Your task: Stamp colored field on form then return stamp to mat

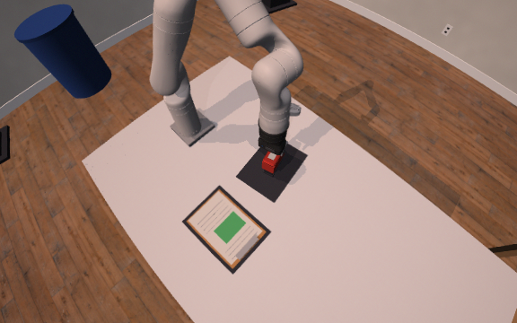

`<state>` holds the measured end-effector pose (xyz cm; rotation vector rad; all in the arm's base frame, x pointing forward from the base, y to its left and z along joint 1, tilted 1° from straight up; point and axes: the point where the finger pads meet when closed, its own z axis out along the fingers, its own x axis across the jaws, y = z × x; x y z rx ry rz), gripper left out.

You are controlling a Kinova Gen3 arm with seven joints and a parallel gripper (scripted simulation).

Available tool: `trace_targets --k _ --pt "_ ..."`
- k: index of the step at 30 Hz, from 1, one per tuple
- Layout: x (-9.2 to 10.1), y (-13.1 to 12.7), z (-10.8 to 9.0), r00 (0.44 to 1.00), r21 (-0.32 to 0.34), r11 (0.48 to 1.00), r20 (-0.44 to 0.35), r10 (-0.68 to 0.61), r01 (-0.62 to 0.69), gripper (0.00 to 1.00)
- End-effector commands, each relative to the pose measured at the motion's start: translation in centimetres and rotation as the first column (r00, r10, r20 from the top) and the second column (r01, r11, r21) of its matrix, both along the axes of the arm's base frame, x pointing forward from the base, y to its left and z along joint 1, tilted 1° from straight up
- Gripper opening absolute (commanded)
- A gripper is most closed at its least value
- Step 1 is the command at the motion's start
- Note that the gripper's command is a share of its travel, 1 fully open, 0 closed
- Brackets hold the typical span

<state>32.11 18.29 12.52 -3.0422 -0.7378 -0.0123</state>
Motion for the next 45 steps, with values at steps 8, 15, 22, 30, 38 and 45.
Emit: trace_targets --k 8,15,22,30,38,45 --pt "0.03 0.01 -0.03 1.0 0.001 1.0 0.001 0.0 0.0 1.0" --pt "0.04 0.01 -0.07 1.0 0.001 1.0 0.001 0.0 0.0 1.0" --pt "0.04 0.01 -0.13 1.0 0.001 1.0 0.001 0.0 0.0 1.0" --pt "0.04 0.01 -0.19 1.0 0.001 1.0 0.001 0.0 0.0 1.0" --pt "0.04 0.02 -0.28 1.0 0.001 1.0 0.001 0.0 0.0 1.0" --pt "0.04 0.02 -0.34 1.0 0.001 1.0 0.001 0.0 0.0 1.0"
